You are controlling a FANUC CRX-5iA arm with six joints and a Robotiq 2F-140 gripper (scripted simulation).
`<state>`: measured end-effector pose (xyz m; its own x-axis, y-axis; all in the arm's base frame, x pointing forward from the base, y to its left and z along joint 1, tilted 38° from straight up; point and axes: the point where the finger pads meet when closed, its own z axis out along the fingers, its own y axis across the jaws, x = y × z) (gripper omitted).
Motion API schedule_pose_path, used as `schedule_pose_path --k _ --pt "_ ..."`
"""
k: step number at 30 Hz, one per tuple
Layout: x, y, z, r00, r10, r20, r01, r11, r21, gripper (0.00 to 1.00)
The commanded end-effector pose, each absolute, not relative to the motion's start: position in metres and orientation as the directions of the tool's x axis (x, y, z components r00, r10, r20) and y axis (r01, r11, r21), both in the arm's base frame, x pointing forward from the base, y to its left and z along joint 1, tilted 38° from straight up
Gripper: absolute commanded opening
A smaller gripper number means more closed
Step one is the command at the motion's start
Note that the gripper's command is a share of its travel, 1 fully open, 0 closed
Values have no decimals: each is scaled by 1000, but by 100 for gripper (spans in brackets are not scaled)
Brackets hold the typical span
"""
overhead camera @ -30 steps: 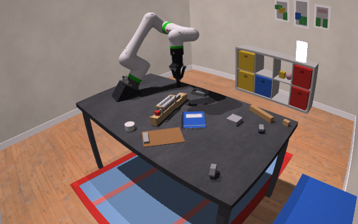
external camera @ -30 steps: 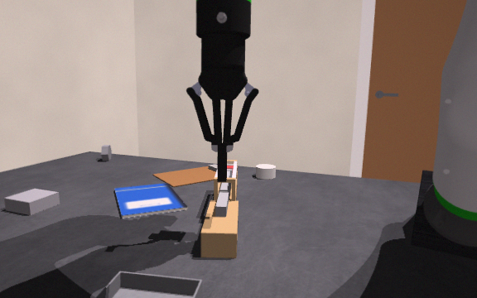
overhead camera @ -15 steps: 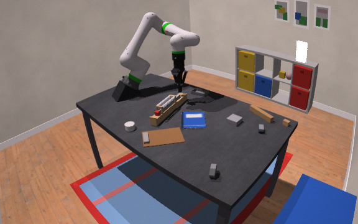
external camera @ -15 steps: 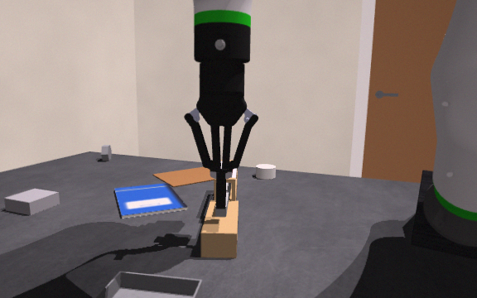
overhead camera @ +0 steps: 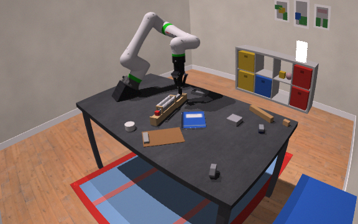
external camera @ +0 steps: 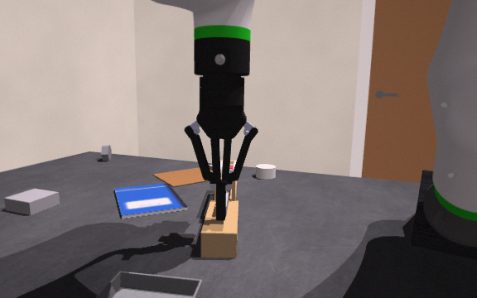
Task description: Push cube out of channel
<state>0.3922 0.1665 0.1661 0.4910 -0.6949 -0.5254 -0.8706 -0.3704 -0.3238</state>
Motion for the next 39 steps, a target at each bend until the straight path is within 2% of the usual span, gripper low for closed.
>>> schedule_pose_path --k 1,34,39 --pt "393 168 164 491 -696 -524 -870 -370 -325 10" --pt "406 150 150 491 -696 -524 -870 -370 -325 10" --pt "404 125 182 491 -696 -524 -870 -370 -325 10"
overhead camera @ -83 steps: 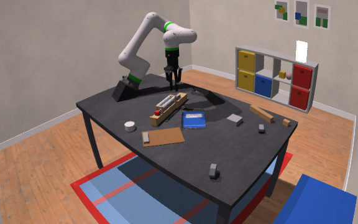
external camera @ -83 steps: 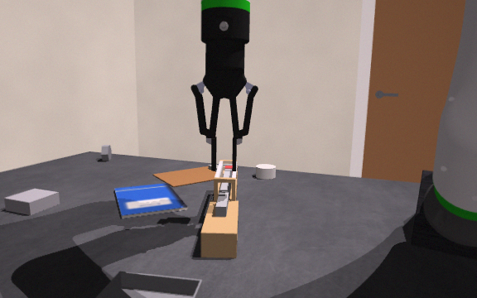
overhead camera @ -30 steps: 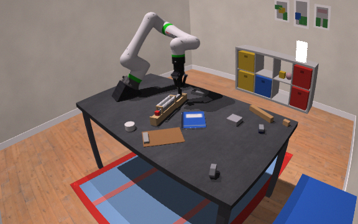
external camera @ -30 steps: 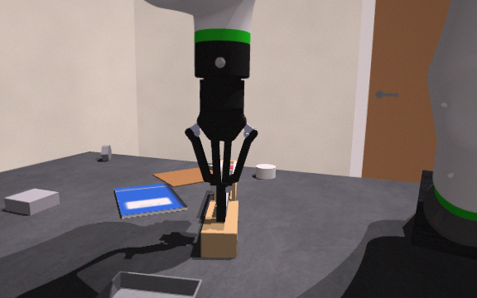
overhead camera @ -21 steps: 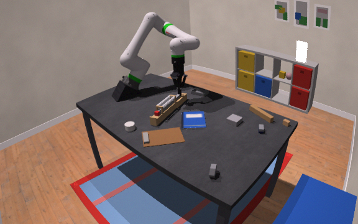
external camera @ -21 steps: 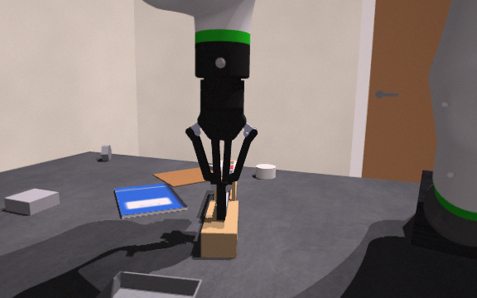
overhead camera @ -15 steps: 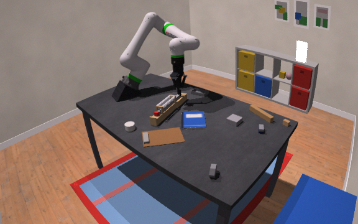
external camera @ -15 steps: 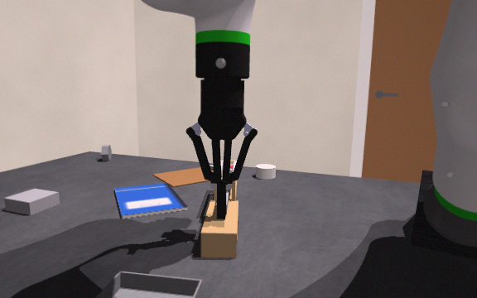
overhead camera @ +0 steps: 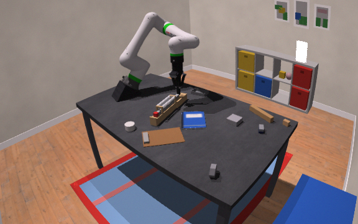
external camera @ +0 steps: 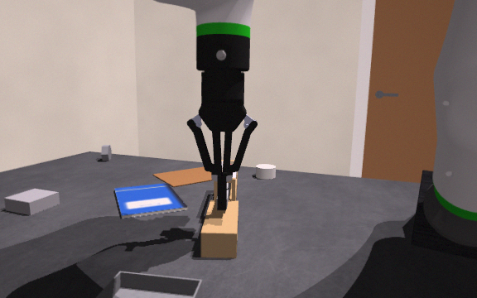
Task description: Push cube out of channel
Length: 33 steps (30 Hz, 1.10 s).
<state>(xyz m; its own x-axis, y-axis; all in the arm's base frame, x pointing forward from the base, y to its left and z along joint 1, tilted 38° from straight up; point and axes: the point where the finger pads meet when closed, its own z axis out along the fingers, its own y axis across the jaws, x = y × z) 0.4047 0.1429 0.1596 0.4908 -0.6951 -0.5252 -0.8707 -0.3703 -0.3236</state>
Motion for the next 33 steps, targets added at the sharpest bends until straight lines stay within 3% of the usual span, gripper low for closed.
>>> schedule_pose_path --k 1,33 --pt "404 118 191 491 -696 -524 -870 -370 -325 10" --pt "403 107 205 491 -696 -524 -870 -370 -325 10"
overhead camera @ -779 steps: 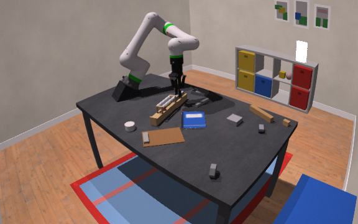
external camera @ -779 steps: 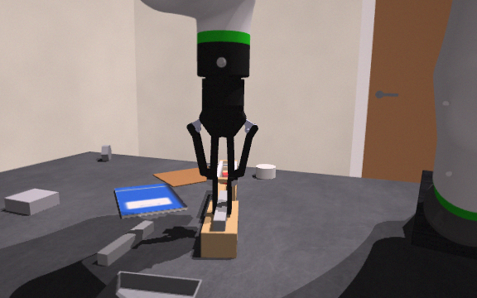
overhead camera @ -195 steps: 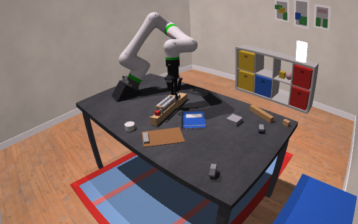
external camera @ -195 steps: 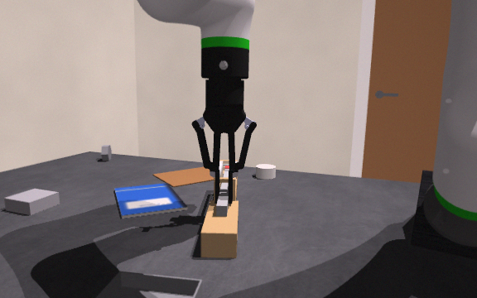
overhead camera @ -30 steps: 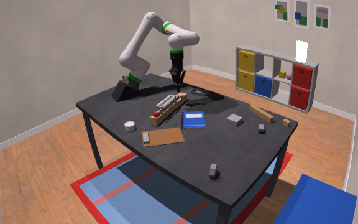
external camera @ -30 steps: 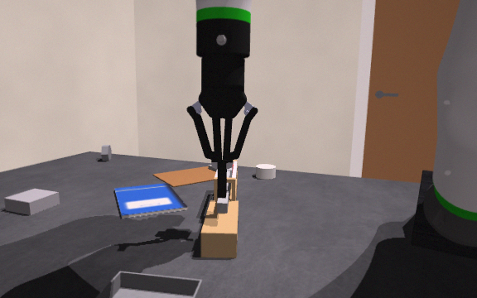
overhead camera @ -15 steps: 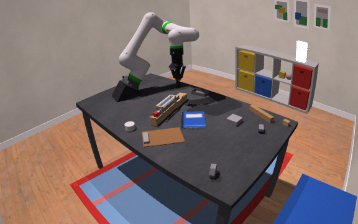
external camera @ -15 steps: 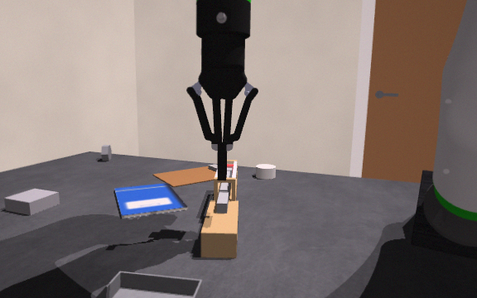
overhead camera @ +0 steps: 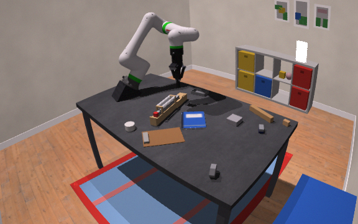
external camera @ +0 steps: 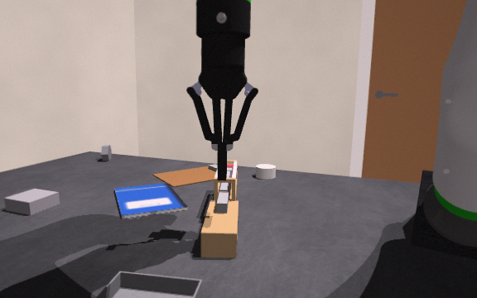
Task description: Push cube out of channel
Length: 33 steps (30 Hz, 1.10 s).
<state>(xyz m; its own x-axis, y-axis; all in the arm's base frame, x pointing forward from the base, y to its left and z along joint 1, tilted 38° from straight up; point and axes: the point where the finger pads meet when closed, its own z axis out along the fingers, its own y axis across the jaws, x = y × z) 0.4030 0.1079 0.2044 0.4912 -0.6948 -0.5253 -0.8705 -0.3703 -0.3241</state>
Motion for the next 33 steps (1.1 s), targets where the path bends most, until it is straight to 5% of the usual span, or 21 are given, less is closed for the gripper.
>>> schedule_pose_path --k 1,11,29,30,33 --pt "403 107 205 491 -696 -524 -870 -370 -325 10" --pt "410 102 202 491 -696 -523 -870 -370 -325 10" --pt "522 -58 84 491 -696 -524 -871 -370 -325 10" --pt "527 -67 77 491 -696 -524 -871 -370 -325 33" --pt "543 -92 57 491 -696 -524 -871 -370 -325 33"
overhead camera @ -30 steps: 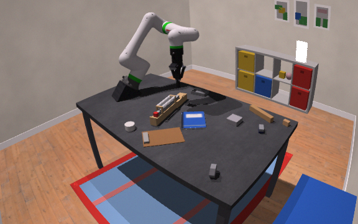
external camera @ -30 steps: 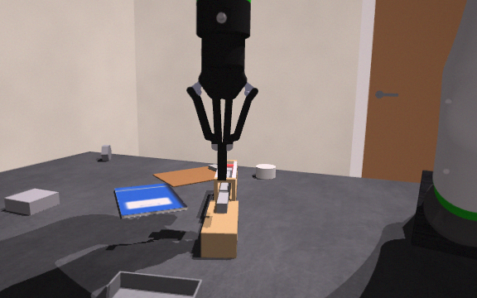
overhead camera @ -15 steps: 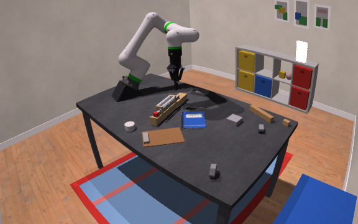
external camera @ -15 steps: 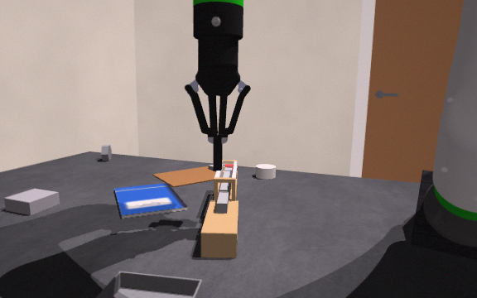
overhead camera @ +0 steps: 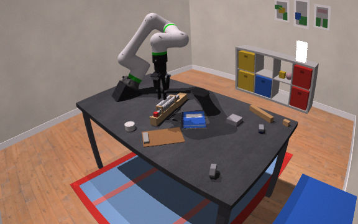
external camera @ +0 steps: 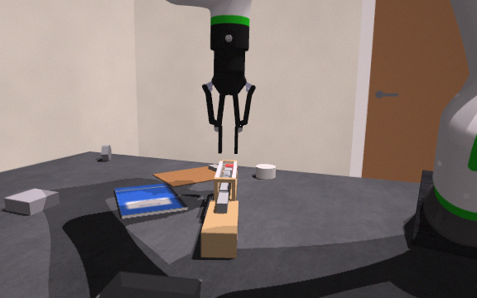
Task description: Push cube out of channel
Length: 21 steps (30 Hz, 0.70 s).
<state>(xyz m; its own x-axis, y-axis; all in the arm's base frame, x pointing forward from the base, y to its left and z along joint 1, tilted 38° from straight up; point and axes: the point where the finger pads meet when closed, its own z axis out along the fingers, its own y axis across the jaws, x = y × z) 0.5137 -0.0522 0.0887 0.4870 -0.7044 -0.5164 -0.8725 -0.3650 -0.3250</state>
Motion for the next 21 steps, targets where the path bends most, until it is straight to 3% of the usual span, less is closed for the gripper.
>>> schedule_pose_path --k 1,21 --pt "548 -100 50 491 -696 -524 -871 -370 -325 33" --pt "558 -113 39 491 -696 -524 -871 -370 -325 33"
